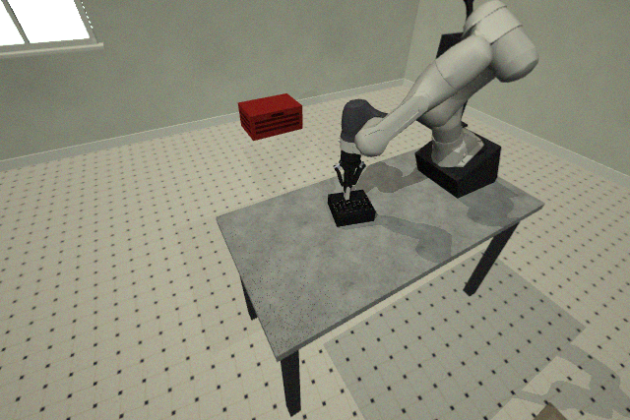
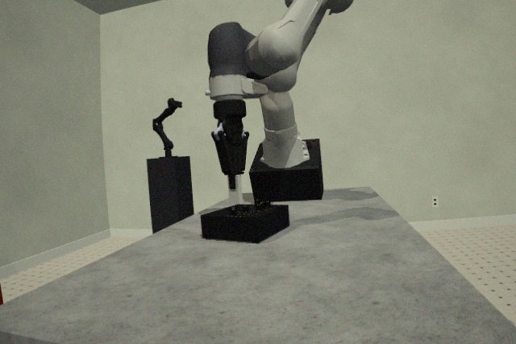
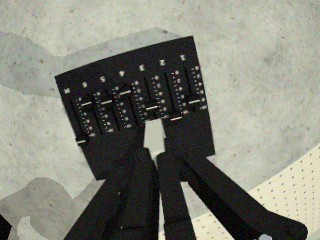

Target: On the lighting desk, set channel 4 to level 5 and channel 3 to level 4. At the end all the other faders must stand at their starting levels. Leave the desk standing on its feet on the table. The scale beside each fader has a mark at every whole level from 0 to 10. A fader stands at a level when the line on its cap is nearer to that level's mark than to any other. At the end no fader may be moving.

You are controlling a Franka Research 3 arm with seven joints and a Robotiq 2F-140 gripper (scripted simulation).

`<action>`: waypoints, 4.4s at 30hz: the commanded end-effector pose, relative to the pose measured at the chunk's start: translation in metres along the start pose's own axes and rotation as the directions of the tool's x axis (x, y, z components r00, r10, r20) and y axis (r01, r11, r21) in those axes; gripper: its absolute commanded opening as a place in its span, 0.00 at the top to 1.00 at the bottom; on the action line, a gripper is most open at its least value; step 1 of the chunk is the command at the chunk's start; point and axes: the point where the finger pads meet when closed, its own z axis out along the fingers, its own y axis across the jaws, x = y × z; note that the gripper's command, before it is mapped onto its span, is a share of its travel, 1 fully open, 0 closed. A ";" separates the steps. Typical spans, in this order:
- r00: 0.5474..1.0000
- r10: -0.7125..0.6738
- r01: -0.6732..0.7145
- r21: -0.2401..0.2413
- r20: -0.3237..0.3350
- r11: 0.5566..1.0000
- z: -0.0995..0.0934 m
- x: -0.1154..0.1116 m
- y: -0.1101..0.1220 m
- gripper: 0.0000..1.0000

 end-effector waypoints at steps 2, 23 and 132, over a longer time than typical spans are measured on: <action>1.000 -0.003 0.003 -0.003 -0.001 1.000 0.000 0.000 0.001 1.00; 1.000 -0.003 0.003 -0.003 -0.001 1.000 0.000 0.000 0.001 1.00; 1.000 -0.003 0.003 -0.003 -0.001 1.000 0.012 0.001 0.002 1.00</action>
